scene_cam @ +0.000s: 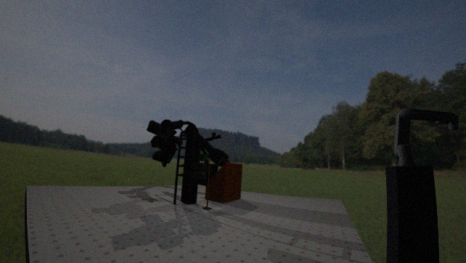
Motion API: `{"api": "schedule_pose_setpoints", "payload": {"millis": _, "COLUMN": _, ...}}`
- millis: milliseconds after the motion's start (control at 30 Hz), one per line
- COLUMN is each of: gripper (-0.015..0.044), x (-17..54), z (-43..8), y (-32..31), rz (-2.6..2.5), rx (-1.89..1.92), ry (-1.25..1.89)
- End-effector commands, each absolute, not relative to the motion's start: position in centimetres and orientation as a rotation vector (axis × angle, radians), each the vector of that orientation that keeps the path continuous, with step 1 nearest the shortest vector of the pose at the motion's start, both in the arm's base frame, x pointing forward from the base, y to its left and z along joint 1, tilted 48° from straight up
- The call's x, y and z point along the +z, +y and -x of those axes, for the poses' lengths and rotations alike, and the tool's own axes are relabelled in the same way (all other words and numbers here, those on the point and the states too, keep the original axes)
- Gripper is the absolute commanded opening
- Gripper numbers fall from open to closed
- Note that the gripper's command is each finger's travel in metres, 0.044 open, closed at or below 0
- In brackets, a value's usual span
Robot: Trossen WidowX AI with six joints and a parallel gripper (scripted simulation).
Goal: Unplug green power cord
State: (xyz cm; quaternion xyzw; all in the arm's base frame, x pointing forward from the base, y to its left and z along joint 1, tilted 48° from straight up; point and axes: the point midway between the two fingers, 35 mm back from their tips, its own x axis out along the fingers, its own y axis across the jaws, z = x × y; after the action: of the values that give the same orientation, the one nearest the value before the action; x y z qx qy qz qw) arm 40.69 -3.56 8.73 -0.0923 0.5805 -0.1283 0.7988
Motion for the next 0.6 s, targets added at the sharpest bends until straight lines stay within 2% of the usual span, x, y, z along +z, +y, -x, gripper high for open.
{"api": "schedule_pose_setpoints", "payload": {"millis": 0, "gripper": 0.0160, "x": 8.5, "z": -41.6, "y": 0.5, "rz": 0.206, "rx": -0.202, "ry": 1.225}}
{"api": "schedule_pose_setpoints", "payload": {"millis": 333, "gripper": 0.0160, "x": 6.9, "z": -39.1, "y": 10.1, "rz": 0.450, "rx": 0.039, "ry": 1.275}}
{"api": "schedule_pose_setpoints", "payload": {"millis": 567, "gripper": 0.0160, "x": 5.6, "z": -35.2, "y": 12.9, "rz": 0.773, "rx": 0.192, "ry": 1.366}}
